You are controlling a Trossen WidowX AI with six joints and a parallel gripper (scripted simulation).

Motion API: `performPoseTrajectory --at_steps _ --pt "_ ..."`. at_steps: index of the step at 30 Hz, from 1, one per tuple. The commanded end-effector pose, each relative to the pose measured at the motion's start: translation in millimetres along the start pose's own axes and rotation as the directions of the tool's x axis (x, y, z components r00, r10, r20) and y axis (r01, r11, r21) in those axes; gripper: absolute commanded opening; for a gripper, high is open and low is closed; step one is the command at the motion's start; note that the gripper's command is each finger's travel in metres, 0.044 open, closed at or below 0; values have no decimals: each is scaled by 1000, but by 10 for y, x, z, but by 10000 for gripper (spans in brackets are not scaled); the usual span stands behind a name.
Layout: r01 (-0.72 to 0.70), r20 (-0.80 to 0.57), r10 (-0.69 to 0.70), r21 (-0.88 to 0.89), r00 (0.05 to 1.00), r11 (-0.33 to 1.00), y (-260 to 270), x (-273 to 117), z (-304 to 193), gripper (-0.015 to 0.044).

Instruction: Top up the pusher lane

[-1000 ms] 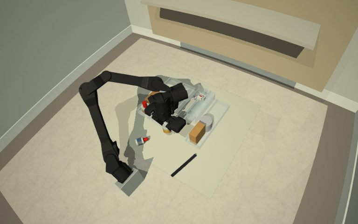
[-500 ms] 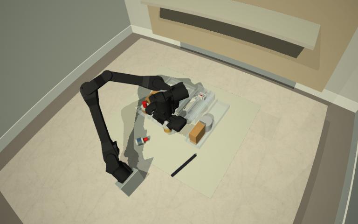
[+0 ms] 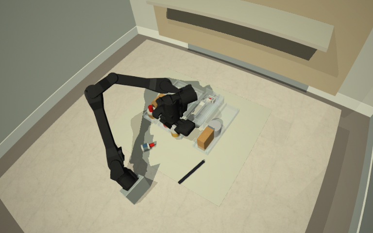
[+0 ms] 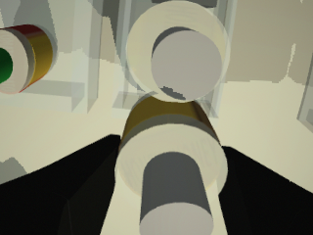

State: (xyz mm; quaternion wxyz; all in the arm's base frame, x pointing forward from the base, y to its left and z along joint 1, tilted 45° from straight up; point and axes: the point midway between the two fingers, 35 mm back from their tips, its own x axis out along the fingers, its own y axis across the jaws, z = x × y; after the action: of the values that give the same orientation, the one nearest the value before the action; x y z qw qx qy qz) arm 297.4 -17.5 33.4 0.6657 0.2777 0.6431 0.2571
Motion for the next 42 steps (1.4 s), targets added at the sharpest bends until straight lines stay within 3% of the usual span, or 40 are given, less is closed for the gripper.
performPoseTrajectory --at_steps 1,42 --pt "-2 23 3 -13 1000 1000 14 -30 84 0" --pt "-3 24 3 -14 1000 1000 32 -64 229 0"
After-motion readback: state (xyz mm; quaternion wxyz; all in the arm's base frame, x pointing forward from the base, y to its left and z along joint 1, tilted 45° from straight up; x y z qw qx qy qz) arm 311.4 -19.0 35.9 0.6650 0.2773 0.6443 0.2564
